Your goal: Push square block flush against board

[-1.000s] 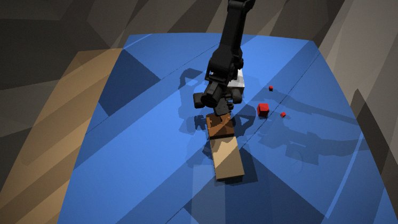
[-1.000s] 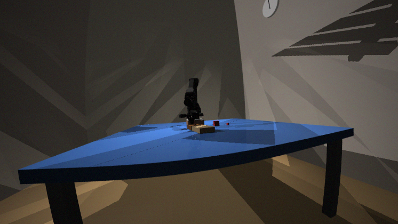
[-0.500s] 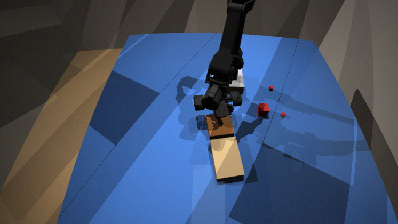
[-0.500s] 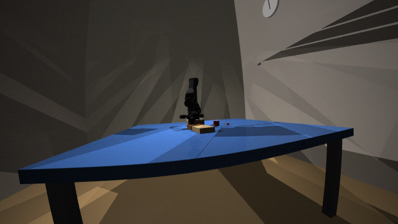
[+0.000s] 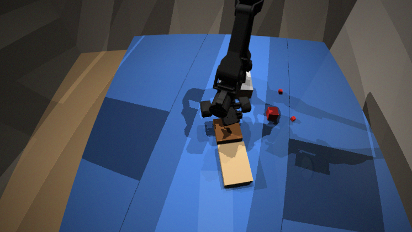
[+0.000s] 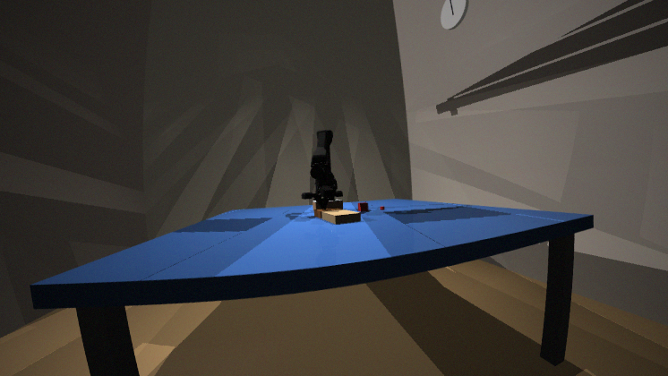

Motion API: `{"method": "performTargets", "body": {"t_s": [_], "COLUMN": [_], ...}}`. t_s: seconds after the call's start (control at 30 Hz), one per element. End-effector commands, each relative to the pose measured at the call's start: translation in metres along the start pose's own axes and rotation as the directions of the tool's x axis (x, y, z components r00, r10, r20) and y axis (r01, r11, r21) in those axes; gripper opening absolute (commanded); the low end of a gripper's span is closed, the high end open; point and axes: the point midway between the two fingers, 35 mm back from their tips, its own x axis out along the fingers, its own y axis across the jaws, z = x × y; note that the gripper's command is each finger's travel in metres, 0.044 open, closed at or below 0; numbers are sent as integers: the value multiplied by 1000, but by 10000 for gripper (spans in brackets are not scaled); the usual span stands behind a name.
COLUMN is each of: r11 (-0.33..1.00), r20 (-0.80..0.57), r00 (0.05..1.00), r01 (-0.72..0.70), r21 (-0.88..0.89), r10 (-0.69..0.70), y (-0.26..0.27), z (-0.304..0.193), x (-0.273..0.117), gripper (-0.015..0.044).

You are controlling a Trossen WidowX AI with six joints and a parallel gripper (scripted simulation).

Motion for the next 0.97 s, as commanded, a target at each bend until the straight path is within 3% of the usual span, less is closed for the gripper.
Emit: {"method": "performTargets", "body": {"t_s": [0.0, 0.93], "r11": [1000, 1000], "r20": [0, 1], "r00": [1000, 1000], "r01": [-4, -4], "r21": [4, 4], "r10": [4, 4], "y": [0, -2], "z": [4, 10], "x": [0, 0], "gripper": [0, 0]}}
